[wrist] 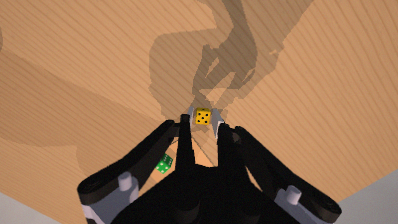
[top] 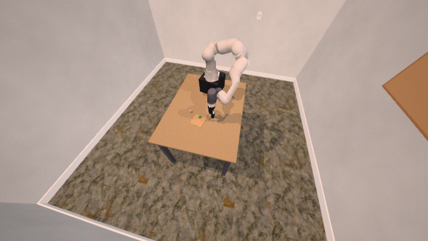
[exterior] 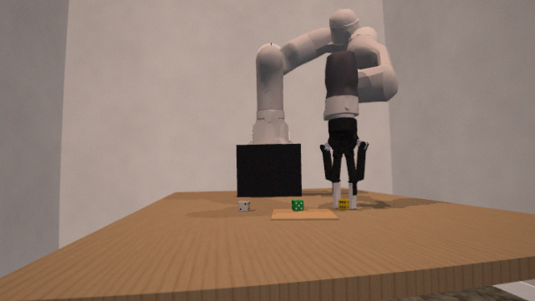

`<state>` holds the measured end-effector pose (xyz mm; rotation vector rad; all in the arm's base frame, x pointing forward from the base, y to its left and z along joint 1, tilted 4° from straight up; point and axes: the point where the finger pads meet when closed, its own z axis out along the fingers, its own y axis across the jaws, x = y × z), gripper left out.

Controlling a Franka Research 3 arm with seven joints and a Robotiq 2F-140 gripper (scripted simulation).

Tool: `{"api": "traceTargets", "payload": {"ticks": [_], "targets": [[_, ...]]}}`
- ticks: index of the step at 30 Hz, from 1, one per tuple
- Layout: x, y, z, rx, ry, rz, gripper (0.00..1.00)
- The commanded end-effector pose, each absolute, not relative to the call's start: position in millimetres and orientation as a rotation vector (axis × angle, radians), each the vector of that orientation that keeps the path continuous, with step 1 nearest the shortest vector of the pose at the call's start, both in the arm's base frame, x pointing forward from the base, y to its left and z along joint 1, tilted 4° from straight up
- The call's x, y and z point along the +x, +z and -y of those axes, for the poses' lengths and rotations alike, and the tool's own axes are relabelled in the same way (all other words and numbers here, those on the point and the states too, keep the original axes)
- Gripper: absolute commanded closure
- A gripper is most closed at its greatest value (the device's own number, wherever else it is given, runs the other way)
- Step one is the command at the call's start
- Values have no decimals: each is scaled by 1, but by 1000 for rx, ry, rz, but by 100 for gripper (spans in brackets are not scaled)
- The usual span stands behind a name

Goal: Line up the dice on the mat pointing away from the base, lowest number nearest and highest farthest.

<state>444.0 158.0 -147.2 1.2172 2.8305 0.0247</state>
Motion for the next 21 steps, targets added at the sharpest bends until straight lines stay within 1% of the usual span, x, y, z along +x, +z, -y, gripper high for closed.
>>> {"api": "traceTargets", "payload": {"ticks": [1,10,11,21], "targets": [[445,-148,-158,1213,28,-2829,75],[445,-148,-158,1213,28,-2829,75],[445,-148,-158,1213,28,-2829,87],[445,-148,-158,1213,28,-2829,87]]}}
